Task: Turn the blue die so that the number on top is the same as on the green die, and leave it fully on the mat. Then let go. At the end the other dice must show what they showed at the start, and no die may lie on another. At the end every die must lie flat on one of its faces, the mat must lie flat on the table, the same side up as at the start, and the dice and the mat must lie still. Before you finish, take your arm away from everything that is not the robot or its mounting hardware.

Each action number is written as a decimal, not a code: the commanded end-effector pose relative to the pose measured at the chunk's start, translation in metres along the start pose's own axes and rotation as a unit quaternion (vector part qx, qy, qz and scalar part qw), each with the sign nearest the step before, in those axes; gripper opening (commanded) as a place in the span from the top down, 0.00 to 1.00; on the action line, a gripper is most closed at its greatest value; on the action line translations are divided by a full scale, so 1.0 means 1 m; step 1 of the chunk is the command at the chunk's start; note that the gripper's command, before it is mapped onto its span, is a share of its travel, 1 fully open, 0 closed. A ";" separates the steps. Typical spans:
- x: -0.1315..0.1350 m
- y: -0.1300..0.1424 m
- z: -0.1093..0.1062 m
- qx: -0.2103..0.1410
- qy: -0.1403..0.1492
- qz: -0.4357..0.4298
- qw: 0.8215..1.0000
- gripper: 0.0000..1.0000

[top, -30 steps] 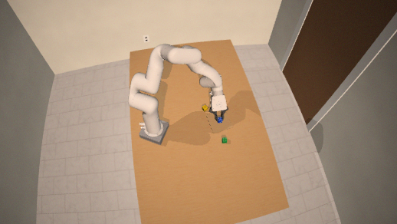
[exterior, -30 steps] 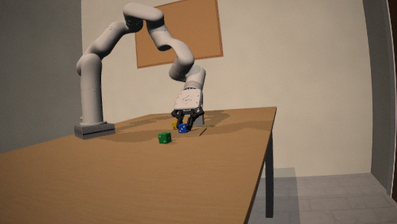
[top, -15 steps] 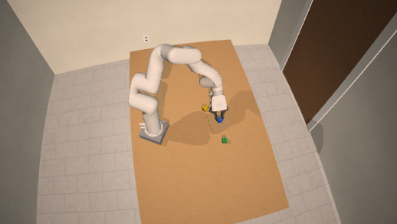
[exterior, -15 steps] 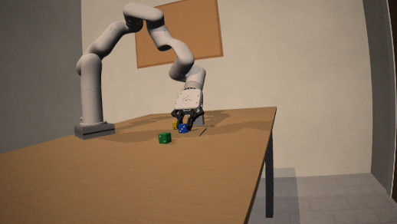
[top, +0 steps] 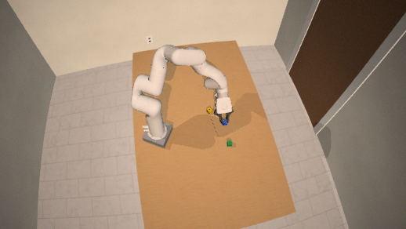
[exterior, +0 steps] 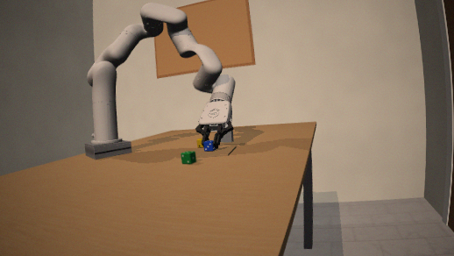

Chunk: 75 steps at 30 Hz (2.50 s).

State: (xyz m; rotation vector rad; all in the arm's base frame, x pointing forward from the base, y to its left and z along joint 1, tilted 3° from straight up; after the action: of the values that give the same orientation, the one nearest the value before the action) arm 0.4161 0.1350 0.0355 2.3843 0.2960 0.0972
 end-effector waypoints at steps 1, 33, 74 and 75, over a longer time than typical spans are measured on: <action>0.001 0.005 -0.005 0.001 0.001 0.002 1.000 0.73; -0.001 0.049 -0.049 0.001 0.001 0.002 1.000 0.73; -0.004 0.084 -0.038 0.274 0.013 0.000 0.962 0.73; -0.004 0.085 -0.037 0.283 0.012 -0.001 0.959 0.73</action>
State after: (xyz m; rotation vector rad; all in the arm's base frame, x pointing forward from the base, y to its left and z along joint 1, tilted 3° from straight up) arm 0.4209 0.0993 0.1190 2.9270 0.3721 0.0484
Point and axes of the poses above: the point where the finger pads meet when closed, its own z axis out along the fingers, its own x axis across the jaws, y = z × x, the point moved 5 cm from there along -z, back along the fingers, and after that the axes turned 3 degrees about -z, right-handed, at the moved point
